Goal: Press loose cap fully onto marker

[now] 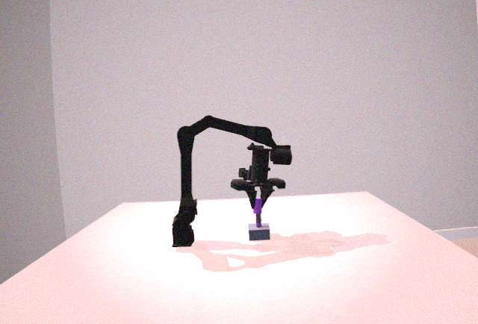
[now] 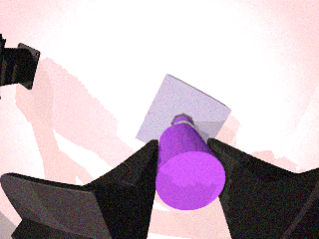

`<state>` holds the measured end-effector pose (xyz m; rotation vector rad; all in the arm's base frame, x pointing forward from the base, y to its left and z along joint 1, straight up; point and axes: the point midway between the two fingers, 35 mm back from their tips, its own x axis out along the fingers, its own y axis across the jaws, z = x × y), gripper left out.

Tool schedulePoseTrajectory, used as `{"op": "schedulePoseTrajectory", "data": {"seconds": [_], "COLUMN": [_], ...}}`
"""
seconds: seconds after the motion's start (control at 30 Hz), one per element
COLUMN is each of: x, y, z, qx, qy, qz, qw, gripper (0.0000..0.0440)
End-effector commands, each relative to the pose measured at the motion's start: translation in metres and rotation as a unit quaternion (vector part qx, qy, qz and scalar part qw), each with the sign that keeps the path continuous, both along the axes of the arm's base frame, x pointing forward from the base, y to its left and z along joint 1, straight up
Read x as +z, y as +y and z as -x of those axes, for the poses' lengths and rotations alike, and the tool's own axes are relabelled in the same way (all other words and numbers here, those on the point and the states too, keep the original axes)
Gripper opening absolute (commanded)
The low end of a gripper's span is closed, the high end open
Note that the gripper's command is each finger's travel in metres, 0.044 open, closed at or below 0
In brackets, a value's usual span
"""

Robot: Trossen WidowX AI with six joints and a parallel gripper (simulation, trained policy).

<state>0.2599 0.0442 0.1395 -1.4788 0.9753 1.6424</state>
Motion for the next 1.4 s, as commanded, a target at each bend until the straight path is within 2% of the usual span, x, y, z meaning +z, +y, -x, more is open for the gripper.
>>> {"op": "schedulePoseTrajectory", "data": {"seconds": [0.0, 0.5, 0.53, 0.6, 1.37], "x": [-0.013, -0.045, -0.047, -0.050, -0.058], "y": [0.000, 0.000, -0.001, 0.000, -0.009], "z": [0.002, 0.002, 0.004, 0.008, 0.003], "qx": [0.006, 0.034, 0.036, 0.039, 0.090], "qy": [0.013, 0.014, 0.017, 0.023, -0.009], "qz": [-0.005, -0.010, -0.008, -0.011, 0.005], "qw": [1.000, 0.999, 0.999, 0.999, 0.996], "gripper": [0.0000, 0.0006, 0.0032, 0.0038, 0.0084]}}
